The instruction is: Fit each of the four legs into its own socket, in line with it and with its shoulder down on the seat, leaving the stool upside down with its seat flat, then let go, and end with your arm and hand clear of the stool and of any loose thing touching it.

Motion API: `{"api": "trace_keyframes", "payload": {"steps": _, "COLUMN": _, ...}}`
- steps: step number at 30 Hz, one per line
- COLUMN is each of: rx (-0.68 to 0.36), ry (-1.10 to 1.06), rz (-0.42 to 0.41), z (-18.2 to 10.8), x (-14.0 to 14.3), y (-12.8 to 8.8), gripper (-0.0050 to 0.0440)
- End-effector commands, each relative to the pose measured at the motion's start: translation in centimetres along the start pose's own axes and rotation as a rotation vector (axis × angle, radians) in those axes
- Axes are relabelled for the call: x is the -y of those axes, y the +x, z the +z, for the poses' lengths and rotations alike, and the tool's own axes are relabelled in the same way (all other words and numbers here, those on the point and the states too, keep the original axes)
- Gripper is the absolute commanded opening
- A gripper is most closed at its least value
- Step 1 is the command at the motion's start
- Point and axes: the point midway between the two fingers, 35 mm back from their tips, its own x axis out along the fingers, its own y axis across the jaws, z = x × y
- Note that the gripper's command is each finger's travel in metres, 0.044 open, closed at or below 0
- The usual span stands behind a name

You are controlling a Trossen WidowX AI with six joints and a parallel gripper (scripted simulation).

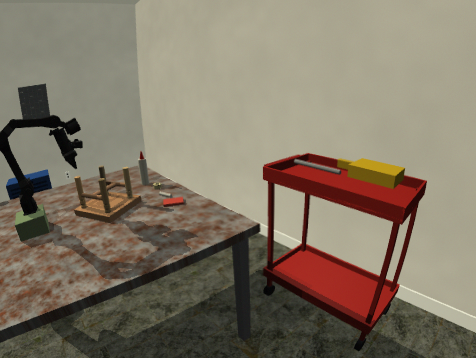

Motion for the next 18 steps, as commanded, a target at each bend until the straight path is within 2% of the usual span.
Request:
{"api": "trace_keyframes", "payload": {"steps": 1, "rx": -0.009, "ry": -0.002, "rz": 0.003, "z": -0.4, "x": -0.2, "y": 0.1, "gripper": 0.0000}}
{"api": "trace_keyframes", "payload": {"steps": 5, "rx": -0.009, "ry": -0.002, "rz": 0.003, "z": -0.5, "x": -0.2, "y": 0.4, "gripper": 0.0000}}
{"api": "trace_keyframes", "payload": {"steps": 10, "rx": -0.009, "ry": -0.002, "rz": 0.003, "z": -1.2, "x": -0.2, "y": 2.4, "gripper": 0.0000}}
{"api": "trace_keyframes", "payload": {"steps": 18, "rx": -0.009, "ry": -0.002, "rz": 0.003, "z": -1.3, "x": -0.2, "y": 3.1, "gripper": 0.0000}}
